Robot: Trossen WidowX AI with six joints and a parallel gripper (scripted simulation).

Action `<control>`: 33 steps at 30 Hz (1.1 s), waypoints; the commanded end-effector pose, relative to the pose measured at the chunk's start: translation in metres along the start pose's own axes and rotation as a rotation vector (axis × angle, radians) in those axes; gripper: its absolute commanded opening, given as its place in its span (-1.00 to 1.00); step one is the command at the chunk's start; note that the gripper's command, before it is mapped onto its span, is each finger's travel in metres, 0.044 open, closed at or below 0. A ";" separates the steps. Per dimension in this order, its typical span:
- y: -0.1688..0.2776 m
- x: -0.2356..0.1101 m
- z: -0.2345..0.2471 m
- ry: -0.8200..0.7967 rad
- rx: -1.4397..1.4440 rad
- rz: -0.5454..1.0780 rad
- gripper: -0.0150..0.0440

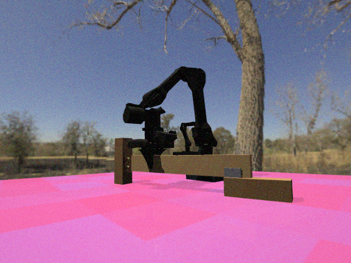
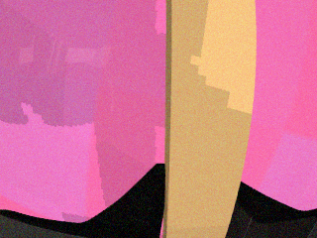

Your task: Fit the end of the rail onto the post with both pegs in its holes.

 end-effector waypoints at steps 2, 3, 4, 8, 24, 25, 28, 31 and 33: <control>0.002 -0.002 -0.001 0.004 -0.006 0.001 -0.49; 0.002 -0.002 -0.001 0.004 -0.006 0.001 -0.49; 0.003 -0.002 -0.002 0.004 -0.006 0.001 -0.49; 0.004 -0.002 -0.002 0.004 -0.006 0.001 -0.49; 0.008 -0.002 -0.004 0.005 -0.006 0.002 -0.49; 0.008 -0.002 -0.004 0.005 -0.006 0.002 -0.49; 0.009 -0.002 -0.005 0.005 -0.006 0.002 -0.49; 0.010 -0.002 -0.005 0.005 -0.006 0.002 -0.49; 0.011 -0.003 -0.005 0.005 -0.006 0.002 -0.49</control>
Point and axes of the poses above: the point midway between the two fingers, 35 mm back from their tips, its own x axis out along the fingers, its own z axis across the jaws, y = z × x, the point moved 5 cm from there along -x, back along the fingers, and after that the axes turned 8 degrees about x, right-handed, at the moved point
